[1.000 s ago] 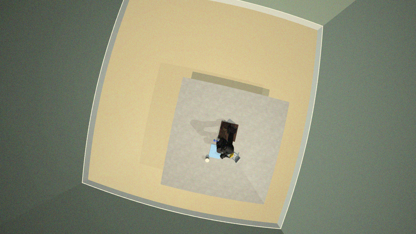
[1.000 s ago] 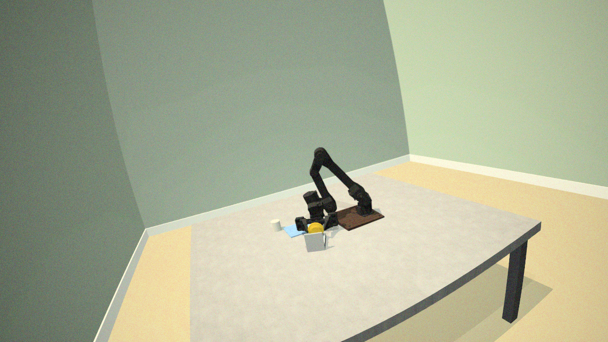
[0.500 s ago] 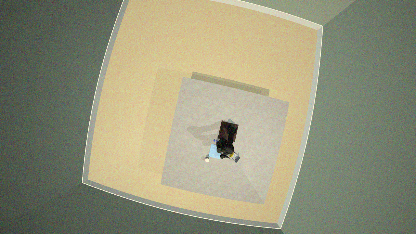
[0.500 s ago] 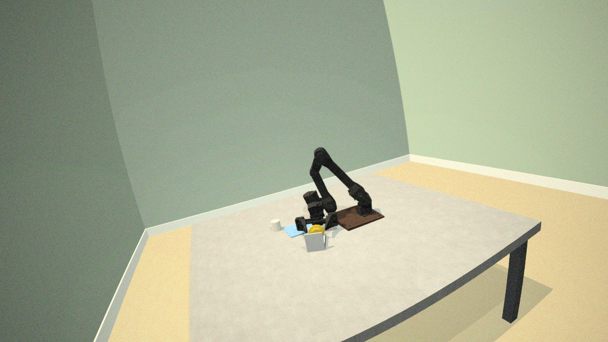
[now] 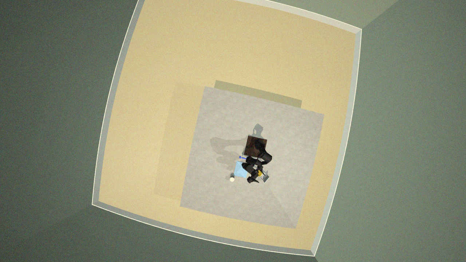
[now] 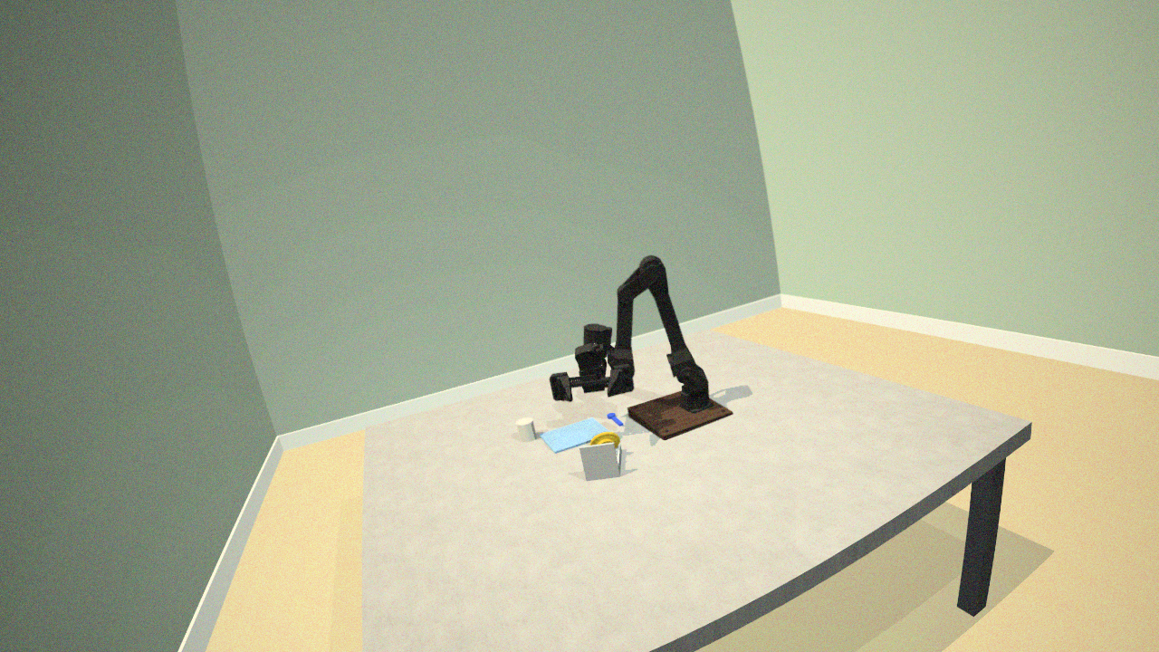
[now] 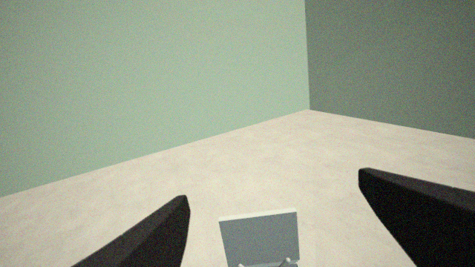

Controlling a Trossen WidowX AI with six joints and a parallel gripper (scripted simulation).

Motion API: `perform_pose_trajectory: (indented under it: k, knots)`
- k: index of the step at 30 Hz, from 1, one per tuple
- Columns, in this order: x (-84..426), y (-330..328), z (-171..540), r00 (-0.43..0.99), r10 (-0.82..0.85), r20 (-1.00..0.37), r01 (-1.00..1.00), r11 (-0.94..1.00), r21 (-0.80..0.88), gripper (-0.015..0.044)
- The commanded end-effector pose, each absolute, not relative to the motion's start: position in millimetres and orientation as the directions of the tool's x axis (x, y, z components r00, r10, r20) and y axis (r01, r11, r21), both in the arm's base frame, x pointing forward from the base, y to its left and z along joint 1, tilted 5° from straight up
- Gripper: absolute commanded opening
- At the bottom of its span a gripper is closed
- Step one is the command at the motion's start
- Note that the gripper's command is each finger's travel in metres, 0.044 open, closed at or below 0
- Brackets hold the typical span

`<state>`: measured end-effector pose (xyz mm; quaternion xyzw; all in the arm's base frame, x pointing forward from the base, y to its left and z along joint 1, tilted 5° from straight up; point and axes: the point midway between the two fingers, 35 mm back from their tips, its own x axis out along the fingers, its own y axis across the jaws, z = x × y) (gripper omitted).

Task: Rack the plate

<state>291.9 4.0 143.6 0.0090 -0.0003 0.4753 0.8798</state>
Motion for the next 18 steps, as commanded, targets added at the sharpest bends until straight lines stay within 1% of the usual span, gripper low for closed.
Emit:
perform_pose_trajectory:
  k: [1, 4, 12, 14, 18]
  knots:
    - [291, 3, 158, 0.543, 0.84, 0.01, -0.84, 0.543, 0.025, 0.04]
    - [295, 1, 159, 0.555, 0.832, 0.013, -0.831, 0.555, 0.034, 0.04]
    - [339, -33, 171, 0.692, 0.722, 0.0, -0.714, 0.685, 0.143, 0.04]
    - [346, -44, 170, 0.741, 0.672, -0.01, -0.659, 0.73, 0.18, 0.04]
    - [354, -53, 172, 0.773, 0.634, -0.029, -0.616, 0.76, 0.208, 0.04]
